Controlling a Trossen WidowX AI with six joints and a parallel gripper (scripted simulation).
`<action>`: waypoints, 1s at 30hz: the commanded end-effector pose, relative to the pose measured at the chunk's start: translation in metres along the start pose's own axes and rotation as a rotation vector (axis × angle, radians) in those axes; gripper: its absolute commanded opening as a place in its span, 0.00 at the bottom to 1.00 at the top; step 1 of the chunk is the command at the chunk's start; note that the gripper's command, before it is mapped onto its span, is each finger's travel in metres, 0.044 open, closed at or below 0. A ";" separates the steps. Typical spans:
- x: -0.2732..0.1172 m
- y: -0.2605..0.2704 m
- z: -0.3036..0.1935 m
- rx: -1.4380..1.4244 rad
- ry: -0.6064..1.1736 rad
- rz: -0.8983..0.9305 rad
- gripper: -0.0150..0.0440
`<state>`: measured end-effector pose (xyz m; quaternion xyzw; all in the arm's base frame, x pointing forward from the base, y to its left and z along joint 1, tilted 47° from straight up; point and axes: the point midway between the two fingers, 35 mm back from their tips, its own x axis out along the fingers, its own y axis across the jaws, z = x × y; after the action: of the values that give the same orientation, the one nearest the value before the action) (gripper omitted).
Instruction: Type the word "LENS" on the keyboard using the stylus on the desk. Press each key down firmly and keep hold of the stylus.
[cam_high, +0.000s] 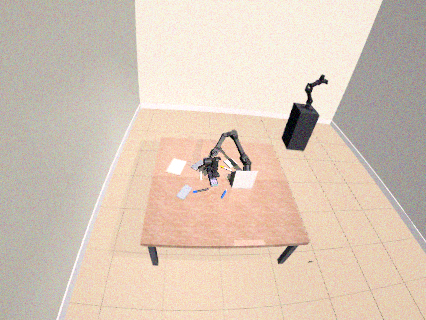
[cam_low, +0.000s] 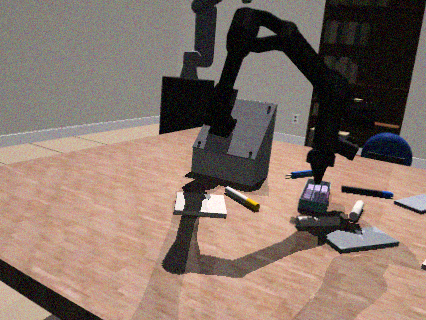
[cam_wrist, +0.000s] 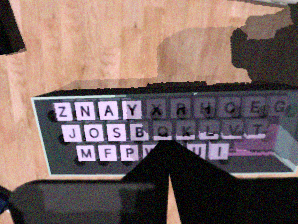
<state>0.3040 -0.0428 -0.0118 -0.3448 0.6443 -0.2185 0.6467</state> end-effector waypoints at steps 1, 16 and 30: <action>-0.001 -0.012 0.001 -0.002 -0.003 -0.003 0.25; -0.002 -0.064 0.000 -0.002 -0.003 -0.007 0.25; -0.001 -0.038 -0.029 -0.003 -0.001 -0.005 0.25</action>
<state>0.2821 -0.0727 0.0167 -0.3507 0.6474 -0.2158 0.6413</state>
